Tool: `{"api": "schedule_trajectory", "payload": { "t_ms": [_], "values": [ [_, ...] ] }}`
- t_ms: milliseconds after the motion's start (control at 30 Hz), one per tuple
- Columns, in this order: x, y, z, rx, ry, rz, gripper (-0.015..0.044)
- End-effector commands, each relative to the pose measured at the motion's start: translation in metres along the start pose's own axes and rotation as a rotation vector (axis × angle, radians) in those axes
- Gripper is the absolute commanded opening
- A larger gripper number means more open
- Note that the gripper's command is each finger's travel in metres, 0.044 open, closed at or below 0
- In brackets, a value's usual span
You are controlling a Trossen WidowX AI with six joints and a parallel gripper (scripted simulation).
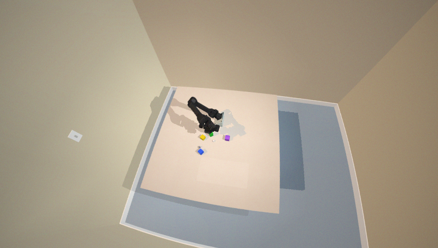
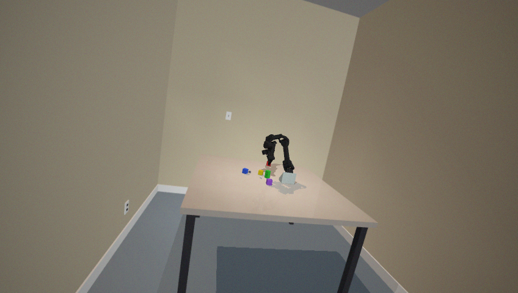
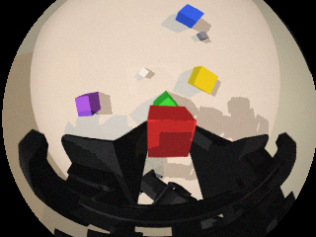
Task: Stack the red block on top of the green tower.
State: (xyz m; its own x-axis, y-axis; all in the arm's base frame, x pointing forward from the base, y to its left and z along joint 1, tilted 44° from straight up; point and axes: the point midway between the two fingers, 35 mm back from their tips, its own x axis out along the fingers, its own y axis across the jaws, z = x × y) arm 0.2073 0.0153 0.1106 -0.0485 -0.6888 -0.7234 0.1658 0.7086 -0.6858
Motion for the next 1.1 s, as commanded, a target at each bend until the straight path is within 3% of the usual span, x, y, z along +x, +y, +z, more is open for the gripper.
{"api": "schedule_trajectory", "payload": {
  "t_ms": [0, 633, 1067],
  "values": [
    [0.004, -0.008, -0.008, -0.004, 0.0, -0.004, 0.0],
    [0.05, -0.008, -0.009, -0.003, -0.001, -0.005, 0.0],
    [0.051, -0.008, -0.009, -0.003, -0.001, -0.005, 0.0]
  ]
}}
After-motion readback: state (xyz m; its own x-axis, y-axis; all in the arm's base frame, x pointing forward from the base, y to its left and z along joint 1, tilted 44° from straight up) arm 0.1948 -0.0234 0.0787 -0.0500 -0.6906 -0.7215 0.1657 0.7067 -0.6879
